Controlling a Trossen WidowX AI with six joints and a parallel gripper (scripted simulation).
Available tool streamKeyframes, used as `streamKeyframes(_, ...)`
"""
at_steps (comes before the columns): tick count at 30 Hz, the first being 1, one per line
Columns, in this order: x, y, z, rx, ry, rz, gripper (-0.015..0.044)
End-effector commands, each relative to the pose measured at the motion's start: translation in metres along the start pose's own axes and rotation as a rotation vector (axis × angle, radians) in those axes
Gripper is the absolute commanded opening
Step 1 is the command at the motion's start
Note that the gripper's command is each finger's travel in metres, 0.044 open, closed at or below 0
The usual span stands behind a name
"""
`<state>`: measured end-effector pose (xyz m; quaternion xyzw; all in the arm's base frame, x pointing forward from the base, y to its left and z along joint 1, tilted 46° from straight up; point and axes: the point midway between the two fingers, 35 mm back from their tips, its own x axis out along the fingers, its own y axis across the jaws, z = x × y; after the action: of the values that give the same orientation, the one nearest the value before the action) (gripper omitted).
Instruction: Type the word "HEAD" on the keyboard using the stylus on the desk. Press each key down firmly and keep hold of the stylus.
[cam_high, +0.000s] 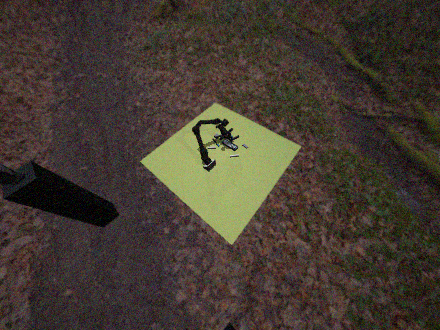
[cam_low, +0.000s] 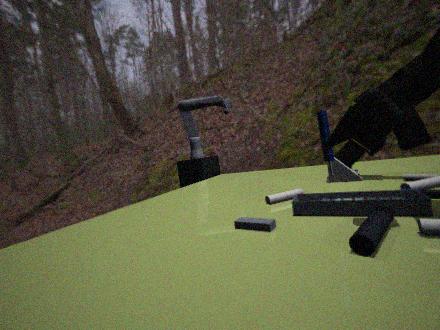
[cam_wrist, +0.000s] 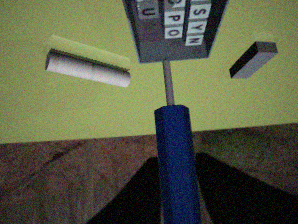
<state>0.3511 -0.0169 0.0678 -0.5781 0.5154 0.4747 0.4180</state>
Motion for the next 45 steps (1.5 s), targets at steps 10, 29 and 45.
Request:
streamKeyframes(10, 0.000, -0.006, 0.028, -0.005, 0.041, -0.045, 0.0000)
streamKeyframes(29, 0.005, -0.006, 0.035, -0.005, 0.041, -0.045, 0.0026)
streamKeyframes(45, 0.009, -0.010, 0.041, -0.005, 0.040, -0.045, 0.0081)
